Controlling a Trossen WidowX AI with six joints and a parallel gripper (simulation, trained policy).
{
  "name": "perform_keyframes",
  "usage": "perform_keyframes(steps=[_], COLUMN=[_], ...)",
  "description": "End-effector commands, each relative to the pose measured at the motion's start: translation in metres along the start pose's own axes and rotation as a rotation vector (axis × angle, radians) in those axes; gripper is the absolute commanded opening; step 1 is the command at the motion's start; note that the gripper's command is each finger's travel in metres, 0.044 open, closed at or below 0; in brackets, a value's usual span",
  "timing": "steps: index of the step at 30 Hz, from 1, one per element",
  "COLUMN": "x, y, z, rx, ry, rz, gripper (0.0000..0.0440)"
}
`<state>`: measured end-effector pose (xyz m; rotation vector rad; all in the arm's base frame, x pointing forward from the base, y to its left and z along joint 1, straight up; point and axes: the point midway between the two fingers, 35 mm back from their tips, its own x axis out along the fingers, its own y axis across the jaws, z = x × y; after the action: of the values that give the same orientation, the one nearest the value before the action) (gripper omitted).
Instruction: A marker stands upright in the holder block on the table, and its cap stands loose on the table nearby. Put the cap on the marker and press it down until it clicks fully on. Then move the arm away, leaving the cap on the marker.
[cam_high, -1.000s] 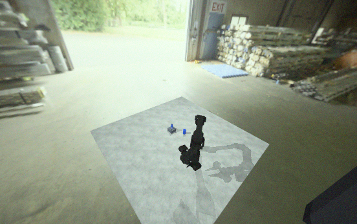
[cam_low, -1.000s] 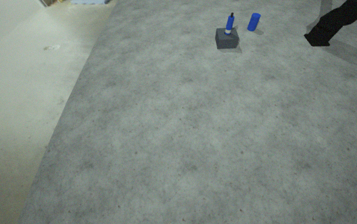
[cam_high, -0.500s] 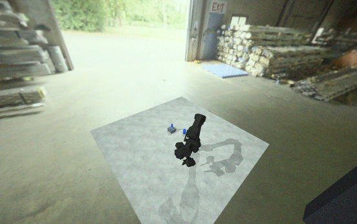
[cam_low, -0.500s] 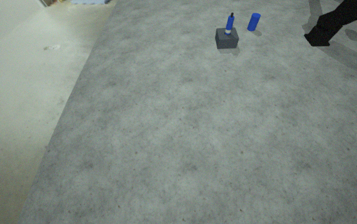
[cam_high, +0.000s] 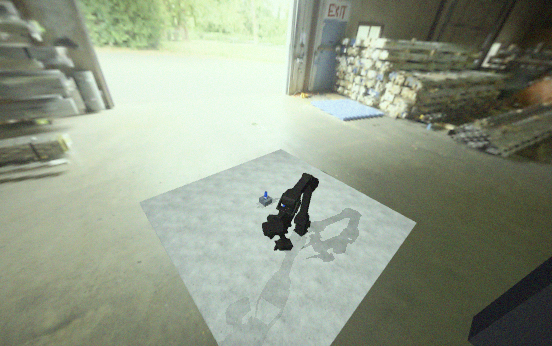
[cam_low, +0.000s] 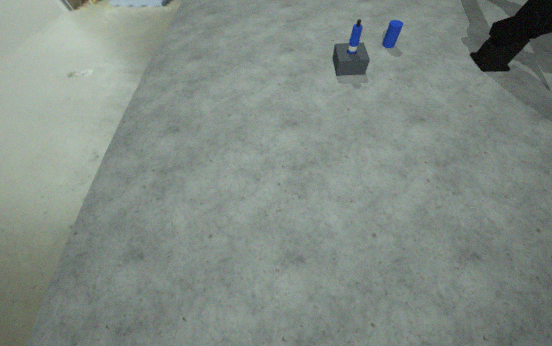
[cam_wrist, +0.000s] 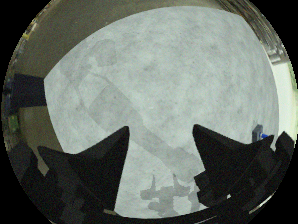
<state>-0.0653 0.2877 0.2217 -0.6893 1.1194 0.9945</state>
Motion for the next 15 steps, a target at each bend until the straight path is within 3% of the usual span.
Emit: perform_keyframes(steps=[1,15], x=[-0.003,-0.009], y=[-0.006,-0.034], z=[0.007,0.028], rx=[0.050,0.219], ry=[-0.007,-0.021], rz=[0.016,0.034], gripper=[0.0311,0.0328])
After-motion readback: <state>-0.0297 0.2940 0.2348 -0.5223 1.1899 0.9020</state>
